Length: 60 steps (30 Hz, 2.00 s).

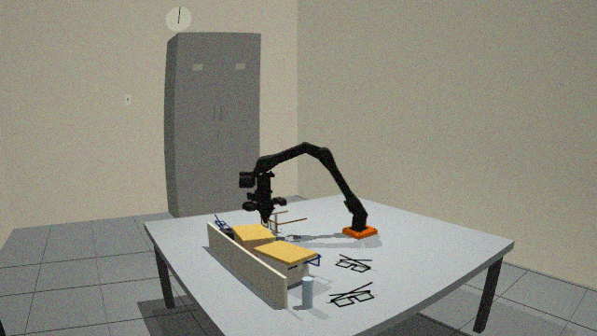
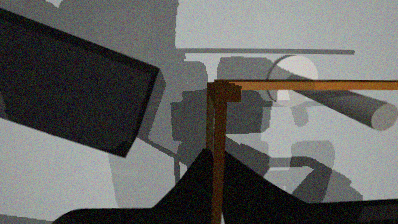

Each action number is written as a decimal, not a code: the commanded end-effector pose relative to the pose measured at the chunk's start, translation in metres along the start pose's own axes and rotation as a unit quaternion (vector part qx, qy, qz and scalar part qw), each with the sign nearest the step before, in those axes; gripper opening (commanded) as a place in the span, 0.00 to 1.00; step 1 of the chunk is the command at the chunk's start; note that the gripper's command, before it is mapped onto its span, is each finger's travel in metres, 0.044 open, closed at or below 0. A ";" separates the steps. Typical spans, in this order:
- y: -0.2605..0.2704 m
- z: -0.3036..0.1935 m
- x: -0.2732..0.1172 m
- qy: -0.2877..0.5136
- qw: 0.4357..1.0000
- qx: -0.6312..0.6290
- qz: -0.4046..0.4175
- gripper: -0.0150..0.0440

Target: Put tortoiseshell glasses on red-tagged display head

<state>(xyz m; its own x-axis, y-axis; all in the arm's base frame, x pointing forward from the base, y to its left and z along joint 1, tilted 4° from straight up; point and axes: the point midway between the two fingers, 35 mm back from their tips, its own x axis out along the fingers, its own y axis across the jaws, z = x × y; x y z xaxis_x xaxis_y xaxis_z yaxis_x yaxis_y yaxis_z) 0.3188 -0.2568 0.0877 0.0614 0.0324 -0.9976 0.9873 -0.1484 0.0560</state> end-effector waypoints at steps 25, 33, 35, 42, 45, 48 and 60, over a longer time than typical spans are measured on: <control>-0.007 -0.032 -0.062 0.000 0.999 0.052 0.005 0.25; -0.020 -0.066 -0.065 0.001 0.994 0.105 0.004 0.25; -0.024 -0.075 -0.065 0.002 0.993 0.118 0.004 0.25; -0.039 -0.102 -0.064 0.003 0.987 0.164 0.003 0.25; -0.047 -0.113 -0.063 0.004 0.983 0.183 0.003 0.25; -0.054 -0.124 -0.061 0.004 0.979 0.202 0.002 0.25; -0.079 -0.152 -0.055 0.005 0.966 0.257 0.001 0.25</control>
<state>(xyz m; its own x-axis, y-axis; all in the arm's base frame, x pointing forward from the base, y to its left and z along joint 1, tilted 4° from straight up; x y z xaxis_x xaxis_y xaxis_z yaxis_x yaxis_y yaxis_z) 0.2624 -0.1008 0.1460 0.0656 0.0421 -0.9970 0.7975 -0.6027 0.0270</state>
